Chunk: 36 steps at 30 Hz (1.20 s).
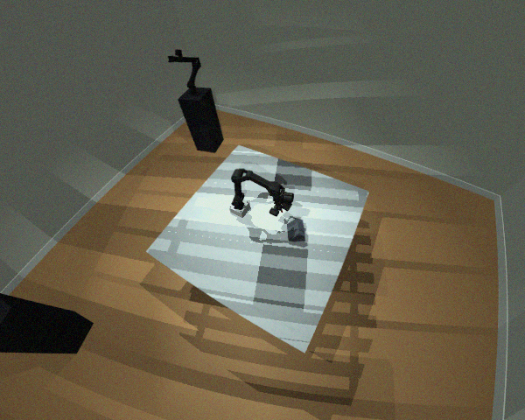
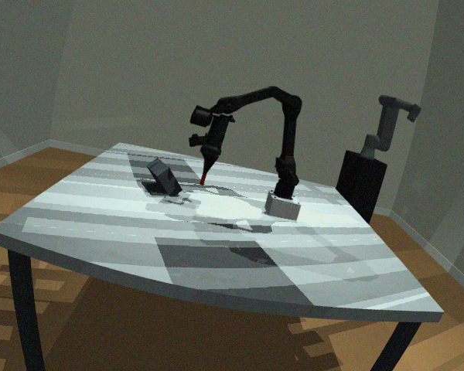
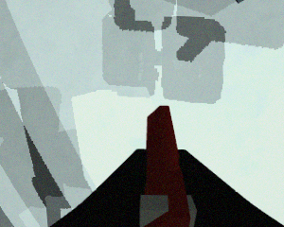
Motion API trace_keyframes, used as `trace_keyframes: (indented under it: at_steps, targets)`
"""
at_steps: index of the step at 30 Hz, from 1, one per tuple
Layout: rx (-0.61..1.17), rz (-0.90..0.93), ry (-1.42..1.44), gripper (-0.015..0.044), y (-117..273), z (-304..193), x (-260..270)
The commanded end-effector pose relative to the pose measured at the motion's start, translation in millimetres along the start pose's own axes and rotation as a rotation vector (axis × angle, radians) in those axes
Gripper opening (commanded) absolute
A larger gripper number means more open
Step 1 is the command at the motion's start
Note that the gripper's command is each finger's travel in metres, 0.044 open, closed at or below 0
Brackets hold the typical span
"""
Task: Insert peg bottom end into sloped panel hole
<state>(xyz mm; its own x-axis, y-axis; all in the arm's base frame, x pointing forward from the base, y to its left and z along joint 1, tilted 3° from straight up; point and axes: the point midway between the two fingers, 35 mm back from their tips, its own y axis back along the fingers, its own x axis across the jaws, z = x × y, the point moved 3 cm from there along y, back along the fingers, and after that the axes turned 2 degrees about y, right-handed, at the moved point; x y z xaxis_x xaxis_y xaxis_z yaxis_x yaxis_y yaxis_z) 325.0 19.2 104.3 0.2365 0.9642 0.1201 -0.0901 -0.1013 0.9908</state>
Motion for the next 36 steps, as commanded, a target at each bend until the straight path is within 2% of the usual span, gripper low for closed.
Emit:
trace_keyframes:
  at_steps: [1, 36]
  targets:
    - [-0.009, 0.017, -0.054, 0.0, 1, 0, -2]
    - [-0.062, 0.127, -0.495, 0.0, 2, 10, -26]
